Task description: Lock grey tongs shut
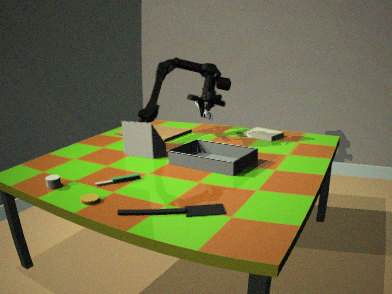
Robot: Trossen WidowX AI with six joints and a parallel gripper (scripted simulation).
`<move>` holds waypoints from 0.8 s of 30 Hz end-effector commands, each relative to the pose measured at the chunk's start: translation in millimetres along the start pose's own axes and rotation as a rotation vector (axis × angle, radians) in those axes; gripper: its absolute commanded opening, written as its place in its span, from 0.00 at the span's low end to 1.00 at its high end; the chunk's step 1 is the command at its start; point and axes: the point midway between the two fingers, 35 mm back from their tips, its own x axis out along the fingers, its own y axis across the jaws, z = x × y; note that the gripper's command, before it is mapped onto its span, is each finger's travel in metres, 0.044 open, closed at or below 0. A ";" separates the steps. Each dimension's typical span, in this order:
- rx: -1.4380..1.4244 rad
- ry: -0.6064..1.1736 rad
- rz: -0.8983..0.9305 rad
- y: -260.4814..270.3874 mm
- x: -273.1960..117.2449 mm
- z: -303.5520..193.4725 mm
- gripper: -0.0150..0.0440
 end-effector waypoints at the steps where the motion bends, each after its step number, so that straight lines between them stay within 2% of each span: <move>1: -0.023 -0.024 -0.026 -5.2 5.5 -9.8 0.00; 24: -0.191 -0.140 -0.151 -40.9 33.4 -67.7 0.00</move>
